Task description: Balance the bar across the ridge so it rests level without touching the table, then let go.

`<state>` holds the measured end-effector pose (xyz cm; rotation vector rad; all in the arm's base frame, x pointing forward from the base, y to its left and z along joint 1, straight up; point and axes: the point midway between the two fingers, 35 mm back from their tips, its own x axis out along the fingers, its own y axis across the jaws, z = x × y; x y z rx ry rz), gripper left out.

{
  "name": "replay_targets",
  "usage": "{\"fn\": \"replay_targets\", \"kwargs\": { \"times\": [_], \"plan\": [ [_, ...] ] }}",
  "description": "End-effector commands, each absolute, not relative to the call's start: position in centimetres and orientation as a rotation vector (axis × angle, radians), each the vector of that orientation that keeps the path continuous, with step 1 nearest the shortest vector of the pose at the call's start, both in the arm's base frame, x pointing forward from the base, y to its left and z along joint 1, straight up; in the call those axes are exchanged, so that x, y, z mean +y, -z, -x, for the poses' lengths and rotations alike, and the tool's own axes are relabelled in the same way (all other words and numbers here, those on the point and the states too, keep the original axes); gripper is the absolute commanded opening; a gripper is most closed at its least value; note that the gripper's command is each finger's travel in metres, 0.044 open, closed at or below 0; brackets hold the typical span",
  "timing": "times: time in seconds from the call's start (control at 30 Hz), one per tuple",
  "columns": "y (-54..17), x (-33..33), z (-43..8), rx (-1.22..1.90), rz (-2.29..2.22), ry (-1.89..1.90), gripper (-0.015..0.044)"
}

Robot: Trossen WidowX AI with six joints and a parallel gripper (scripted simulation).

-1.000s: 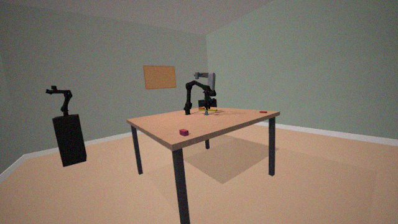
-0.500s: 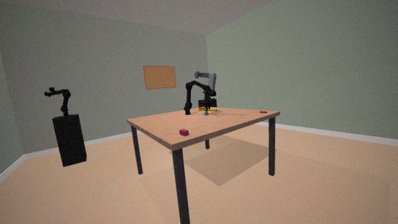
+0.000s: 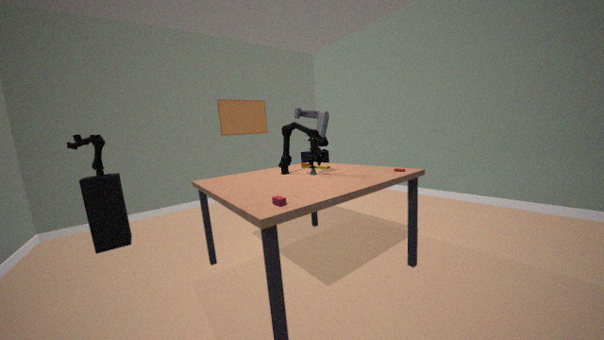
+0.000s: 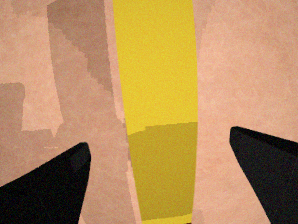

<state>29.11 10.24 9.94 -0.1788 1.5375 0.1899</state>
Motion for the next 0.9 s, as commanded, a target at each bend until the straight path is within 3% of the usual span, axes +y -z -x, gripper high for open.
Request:
{"fn": "replay_targets", "kwargs": {
  "times": [0.0, 0.33, 0.87],
  "plan": [
    [-9.9, 10.2, -29.1, 1.537, 0.179, -0.19, 0.044],
    [-19.7, 10.2, -28.9, 1.537, 0.179, -0.19, 0.044],
    [-19.9, 10.1, -28.9, 1.538, 0.179, -0.19, 0.044]
  ]
}}
